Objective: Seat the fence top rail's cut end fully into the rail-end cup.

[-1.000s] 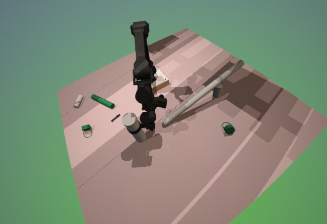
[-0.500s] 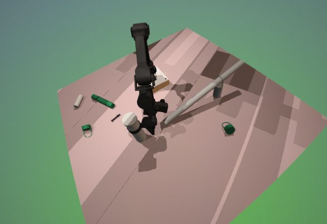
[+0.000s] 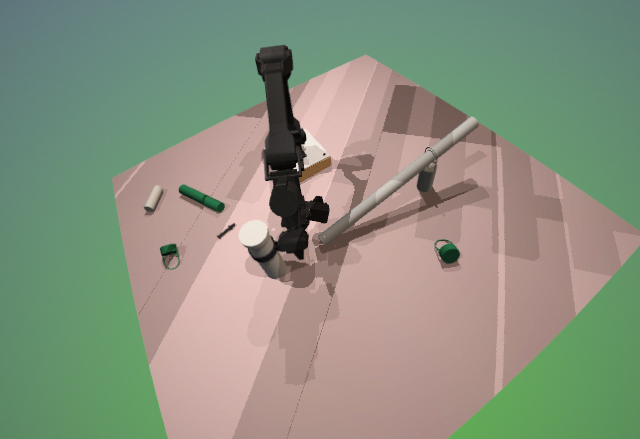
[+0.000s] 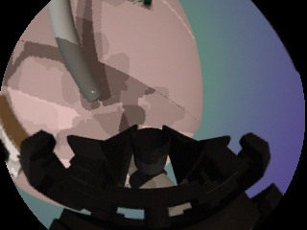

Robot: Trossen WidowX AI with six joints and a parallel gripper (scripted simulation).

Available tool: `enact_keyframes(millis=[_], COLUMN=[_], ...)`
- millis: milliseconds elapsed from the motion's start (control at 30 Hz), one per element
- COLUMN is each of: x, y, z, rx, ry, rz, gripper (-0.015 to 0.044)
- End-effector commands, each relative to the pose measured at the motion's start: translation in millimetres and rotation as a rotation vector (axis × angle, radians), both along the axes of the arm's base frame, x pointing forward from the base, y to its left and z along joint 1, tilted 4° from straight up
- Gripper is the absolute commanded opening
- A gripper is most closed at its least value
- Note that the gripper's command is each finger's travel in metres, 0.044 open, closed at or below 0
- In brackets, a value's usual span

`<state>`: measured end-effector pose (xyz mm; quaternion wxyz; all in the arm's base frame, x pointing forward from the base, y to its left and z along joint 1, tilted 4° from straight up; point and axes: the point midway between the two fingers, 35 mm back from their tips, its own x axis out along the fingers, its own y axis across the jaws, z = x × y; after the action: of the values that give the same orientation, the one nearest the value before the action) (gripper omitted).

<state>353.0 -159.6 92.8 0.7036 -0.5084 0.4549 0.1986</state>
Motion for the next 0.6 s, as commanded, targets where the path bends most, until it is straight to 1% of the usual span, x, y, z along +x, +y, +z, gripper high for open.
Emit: enact_keyframes(millis=[0, 33, 167, 567], x=[-0.3, -0.3, -2.9, -10.8], y=[-0.9, -0.9, 0.3, 3.5], z=[-0.5, -0.5, -0.7, -1.3], rx=[-0.001, -0.001, -0.003, -0.01], ry=[0.0, 0.0, -0.001, -0.004], rz=[-0.008, -0.008, 0.023, 0.115], gripper=[0.0112, 0.0105, 0.0, 0.0])
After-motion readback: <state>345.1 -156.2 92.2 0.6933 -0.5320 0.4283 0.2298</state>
